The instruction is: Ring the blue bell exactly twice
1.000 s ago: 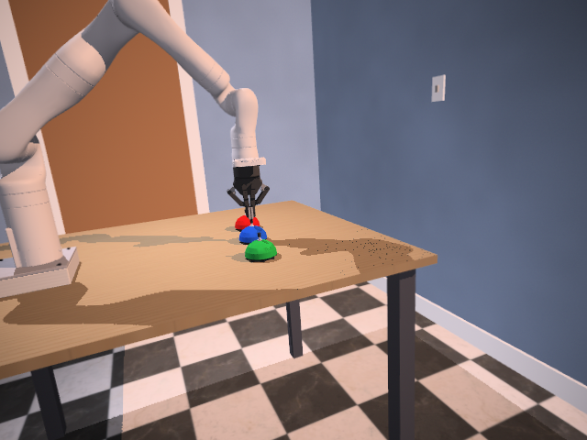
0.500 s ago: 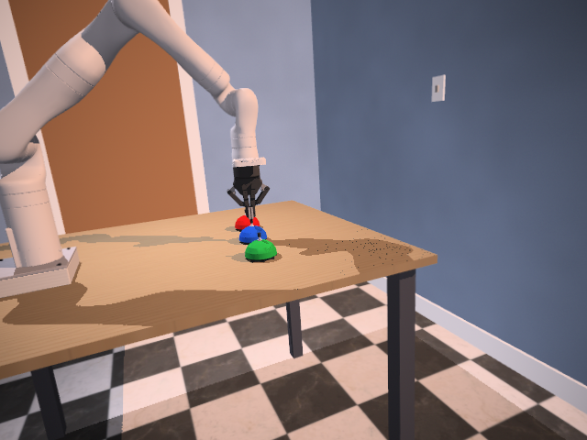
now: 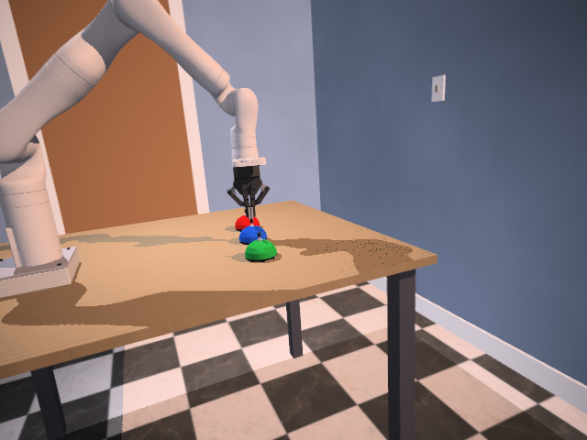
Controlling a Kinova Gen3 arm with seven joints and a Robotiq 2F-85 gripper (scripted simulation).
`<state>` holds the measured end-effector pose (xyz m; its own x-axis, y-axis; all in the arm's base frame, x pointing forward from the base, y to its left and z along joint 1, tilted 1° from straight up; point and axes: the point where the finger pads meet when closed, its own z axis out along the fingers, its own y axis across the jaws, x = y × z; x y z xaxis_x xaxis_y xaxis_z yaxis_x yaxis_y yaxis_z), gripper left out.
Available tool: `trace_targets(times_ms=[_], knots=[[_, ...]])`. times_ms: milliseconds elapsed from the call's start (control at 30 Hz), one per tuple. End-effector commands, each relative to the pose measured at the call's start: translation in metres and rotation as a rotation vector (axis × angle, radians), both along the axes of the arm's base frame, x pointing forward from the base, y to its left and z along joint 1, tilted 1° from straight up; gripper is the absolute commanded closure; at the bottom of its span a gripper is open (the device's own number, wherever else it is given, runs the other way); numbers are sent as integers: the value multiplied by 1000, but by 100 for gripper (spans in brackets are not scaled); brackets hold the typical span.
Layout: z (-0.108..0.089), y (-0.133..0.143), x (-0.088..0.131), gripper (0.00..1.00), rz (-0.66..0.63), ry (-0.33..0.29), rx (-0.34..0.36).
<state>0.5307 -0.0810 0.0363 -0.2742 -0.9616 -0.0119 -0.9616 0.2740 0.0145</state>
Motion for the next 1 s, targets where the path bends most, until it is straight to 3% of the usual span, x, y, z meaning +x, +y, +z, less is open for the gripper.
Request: trace_targets(times_ms=[0,967], knots=[[1,0,1,100,0,-2,0],[7,0,1,100,0,-2,0]])
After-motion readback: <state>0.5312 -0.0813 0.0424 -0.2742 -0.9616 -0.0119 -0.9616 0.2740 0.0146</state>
